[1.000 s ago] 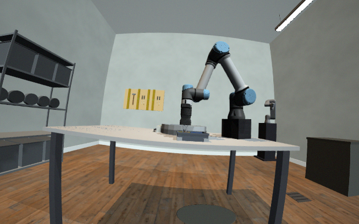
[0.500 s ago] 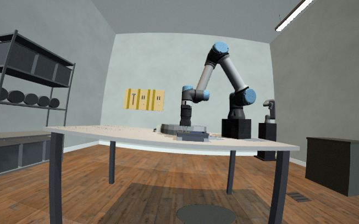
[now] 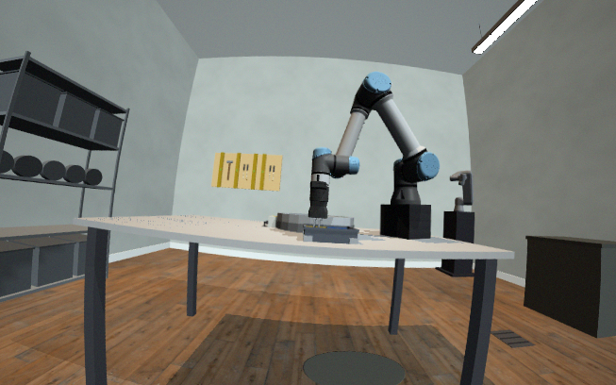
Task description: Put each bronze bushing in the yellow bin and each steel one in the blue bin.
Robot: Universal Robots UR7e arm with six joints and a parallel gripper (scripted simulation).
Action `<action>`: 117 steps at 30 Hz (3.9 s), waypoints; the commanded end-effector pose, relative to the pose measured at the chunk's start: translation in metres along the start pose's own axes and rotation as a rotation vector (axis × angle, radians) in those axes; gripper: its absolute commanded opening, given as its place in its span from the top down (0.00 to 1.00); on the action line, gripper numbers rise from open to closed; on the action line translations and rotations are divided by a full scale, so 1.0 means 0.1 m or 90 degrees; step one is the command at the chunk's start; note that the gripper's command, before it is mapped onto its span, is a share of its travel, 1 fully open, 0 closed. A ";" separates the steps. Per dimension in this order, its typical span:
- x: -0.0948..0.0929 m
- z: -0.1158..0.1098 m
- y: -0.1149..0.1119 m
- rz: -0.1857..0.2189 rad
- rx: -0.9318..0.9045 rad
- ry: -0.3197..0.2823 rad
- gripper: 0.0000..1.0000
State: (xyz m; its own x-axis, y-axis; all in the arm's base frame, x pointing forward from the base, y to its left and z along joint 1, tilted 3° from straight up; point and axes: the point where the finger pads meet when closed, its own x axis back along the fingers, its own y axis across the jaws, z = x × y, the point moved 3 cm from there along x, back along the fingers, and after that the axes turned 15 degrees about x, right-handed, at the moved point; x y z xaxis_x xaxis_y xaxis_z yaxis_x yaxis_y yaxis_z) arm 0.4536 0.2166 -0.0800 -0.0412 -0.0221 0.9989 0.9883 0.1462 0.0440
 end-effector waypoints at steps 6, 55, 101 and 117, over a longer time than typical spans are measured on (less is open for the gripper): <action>0.00 0.00 0.00 -0.001 0.000 0.000 0.58; 0.00 0.00 0.00 -0.001 0.000 0.000 0.58; 0.07 -0.01 0.01 -0.001 0.000 0.000 0.58; 0.11 -0.01 0.01 -0.001 0.000 0.000 0.58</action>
State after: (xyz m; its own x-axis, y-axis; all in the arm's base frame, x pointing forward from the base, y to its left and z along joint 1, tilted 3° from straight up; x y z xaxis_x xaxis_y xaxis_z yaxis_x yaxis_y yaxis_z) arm 0.4538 0.2156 -0.0697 -0.0413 -0.0221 0.9989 0.9883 0.1462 0.0441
